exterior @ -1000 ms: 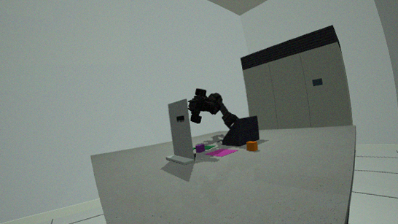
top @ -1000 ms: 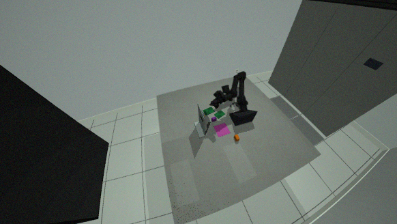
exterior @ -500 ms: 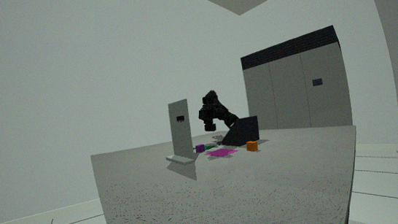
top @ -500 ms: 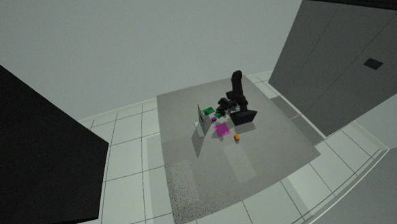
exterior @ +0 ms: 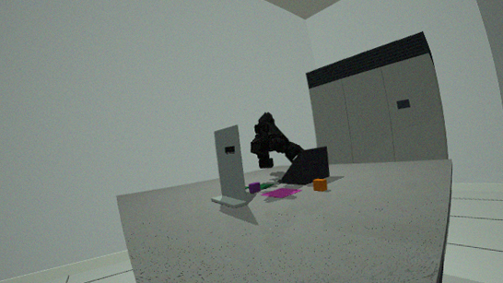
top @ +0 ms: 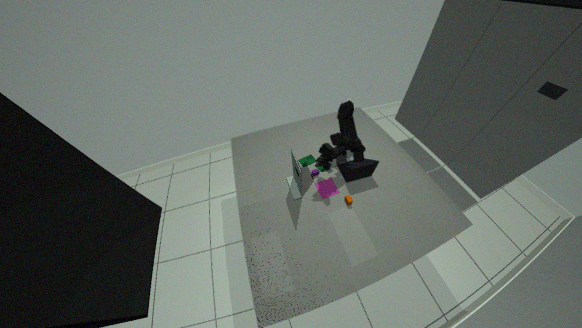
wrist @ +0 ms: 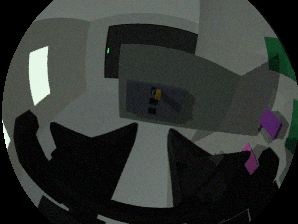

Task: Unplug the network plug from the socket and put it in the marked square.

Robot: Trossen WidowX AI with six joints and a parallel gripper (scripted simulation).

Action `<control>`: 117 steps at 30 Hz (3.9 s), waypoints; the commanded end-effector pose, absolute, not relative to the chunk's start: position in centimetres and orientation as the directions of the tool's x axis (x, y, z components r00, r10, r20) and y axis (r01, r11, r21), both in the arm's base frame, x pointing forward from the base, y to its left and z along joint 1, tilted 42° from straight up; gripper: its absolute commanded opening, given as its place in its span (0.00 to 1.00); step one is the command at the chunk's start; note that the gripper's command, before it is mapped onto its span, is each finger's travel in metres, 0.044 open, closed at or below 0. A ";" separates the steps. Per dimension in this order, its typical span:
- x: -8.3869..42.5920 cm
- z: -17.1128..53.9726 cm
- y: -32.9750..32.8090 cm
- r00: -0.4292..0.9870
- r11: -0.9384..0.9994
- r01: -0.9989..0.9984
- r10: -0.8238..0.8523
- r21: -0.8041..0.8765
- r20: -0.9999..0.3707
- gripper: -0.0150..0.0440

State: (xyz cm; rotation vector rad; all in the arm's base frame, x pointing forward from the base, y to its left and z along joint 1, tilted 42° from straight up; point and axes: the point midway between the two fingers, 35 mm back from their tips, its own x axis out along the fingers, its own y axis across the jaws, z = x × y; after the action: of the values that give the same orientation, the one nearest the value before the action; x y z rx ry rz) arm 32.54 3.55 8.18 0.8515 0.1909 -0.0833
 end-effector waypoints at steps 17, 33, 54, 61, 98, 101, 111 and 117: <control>37.0 8.1 2.6 0.980 0.657 0.145 0.005 0.740 -0.196 0.52; 39.4 8.2 2.2 0.981 0.656 0.144 0.005 0.741 -0.194 0.52; 41.8 8.1 1.6 0.982 0.656 0.142 0.004 0.741 -0.191 0.50; 41.8 8.1 1.6 0.982 0.656 0.142 0.004 0.741 -0.191 0.42; 40.6 8.2 1.8 0.981 0.656 0.142 0.004 0.741 -0.192 0.25; 40.5 8.2 1.9 0.981 0.656 0.142 0.004 0.741 -0.192 0.25; 39.9 8.2 2.0 0.981 0.656 0.143 0.004 0.741 -0.193 0.25; 39.5 8.2 2.0 0.981 0.656 0.143 0.004 0.741 -0.193 0.25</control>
State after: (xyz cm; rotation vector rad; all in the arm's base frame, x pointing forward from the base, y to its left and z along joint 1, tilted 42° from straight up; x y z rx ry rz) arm 39.95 2.04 8.34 0.8546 0.1803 -0.0743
